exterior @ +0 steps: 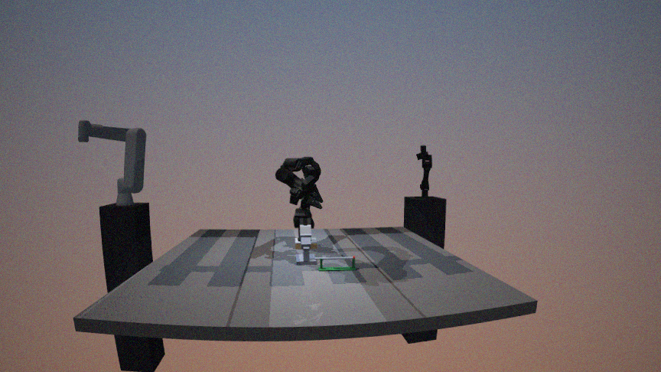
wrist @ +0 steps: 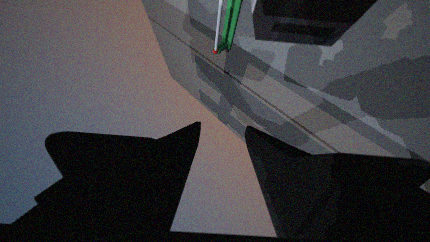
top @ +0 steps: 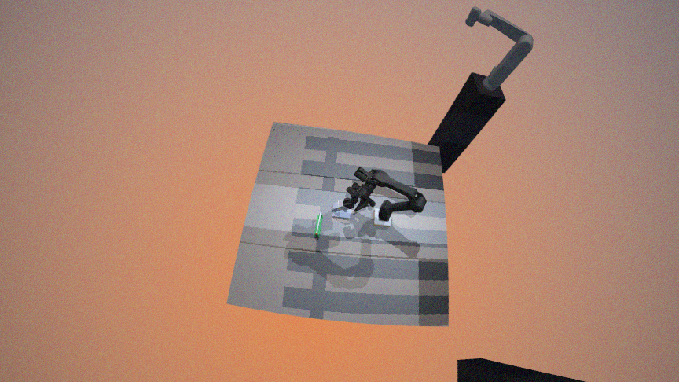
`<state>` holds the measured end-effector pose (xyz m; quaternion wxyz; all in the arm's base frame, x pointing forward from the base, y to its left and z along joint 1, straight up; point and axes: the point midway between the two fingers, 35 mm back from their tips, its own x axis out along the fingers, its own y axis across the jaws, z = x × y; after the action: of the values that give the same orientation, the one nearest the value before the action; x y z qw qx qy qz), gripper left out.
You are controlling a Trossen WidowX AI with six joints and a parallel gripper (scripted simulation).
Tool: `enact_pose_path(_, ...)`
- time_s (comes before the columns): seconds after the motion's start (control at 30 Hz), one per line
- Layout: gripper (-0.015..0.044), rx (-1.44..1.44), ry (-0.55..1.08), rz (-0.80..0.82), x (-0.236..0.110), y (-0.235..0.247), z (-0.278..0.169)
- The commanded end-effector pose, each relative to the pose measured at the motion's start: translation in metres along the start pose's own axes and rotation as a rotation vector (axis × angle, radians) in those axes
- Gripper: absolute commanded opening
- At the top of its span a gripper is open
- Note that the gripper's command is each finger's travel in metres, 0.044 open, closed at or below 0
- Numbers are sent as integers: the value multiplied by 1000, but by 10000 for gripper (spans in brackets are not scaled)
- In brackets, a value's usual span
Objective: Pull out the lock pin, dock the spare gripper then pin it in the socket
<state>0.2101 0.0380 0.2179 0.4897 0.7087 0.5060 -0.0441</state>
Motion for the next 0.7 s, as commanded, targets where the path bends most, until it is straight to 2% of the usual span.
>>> enact_pose_path(0.0,180,22,38,53,22,1,-38)
enact_pose_path(0.3,180,-32,22,36,23,5,-37)
enact_pose_path(0.5,180,-544,-82,-187,37,40,-15)
enact_pose_path(0.67,180,-1014,-61,-435,61,63,4)
